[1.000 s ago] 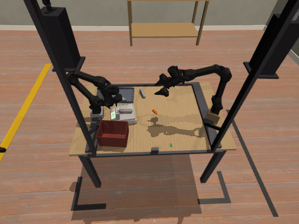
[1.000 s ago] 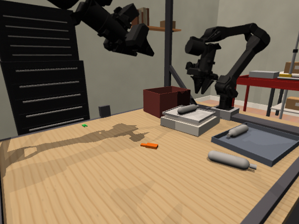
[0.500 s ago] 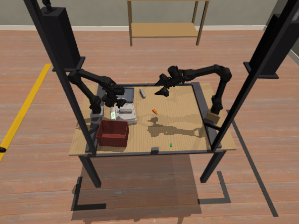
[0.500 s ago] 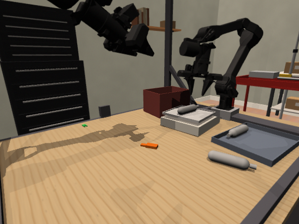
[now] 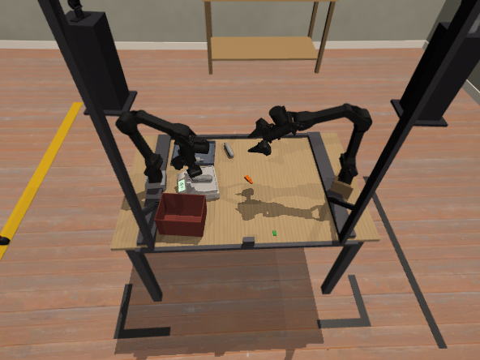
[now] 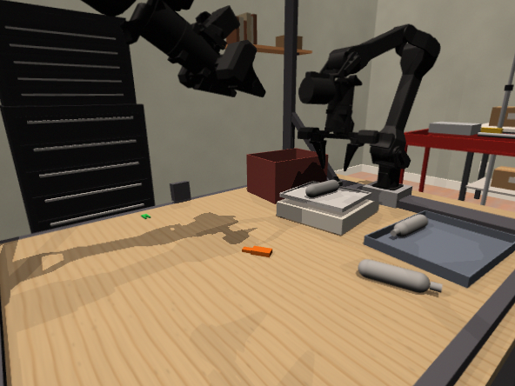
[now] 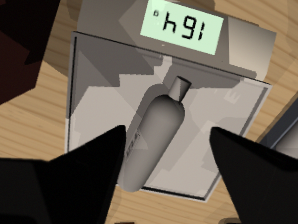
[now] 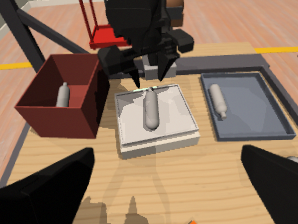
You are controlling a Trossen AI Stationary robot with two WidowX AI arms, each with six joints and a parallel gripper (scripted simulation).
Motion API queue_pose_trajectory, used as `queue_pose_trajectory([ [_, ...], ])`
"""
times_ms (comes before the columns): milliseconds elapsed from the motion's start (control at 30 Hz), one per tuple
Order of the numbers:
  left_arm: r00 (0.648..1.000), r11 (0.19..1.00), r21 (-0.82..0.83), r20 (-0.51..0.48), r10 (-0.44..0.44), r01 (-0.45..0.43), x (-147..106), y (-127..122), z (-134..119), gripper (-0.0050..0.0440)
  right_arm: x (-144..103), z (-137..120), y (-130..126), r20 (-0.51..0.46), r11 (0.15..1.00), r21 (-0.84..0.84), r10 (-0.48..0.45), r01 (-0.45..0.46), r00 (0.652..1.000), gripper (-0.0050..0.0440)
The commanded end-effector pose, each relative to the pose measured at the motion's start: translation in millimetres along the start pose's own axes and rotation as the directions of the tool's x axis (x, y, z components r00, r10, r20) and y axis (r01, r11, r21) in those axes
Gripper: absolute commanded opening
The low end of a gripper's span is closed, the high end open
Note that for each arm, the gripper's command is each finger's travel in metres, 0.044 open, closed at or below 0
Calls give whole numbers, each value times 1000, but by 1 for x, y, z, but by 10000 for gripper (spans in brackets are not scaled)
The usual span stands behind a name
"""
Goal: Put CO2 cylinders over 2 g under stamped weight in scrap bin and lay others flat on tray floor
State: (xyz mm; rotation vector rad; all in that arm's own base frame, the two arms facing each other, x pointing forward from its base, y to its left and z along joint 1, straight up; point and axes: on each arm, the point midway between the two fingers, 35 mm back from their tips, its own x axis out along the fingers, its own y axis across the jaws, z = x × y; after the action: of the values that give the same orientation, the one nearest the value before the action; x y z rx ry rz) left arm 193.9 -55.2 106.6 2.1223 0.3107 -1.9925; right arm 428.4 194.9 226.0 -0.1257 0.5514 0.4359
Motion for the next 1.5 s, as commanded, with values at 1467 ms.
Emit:
queue_pose_trajectory([
  [1467,998,916,400,65,-10,-17,47,4,-13,255,-6,11,0,29,1000,0,-1,1,1000,440],
])
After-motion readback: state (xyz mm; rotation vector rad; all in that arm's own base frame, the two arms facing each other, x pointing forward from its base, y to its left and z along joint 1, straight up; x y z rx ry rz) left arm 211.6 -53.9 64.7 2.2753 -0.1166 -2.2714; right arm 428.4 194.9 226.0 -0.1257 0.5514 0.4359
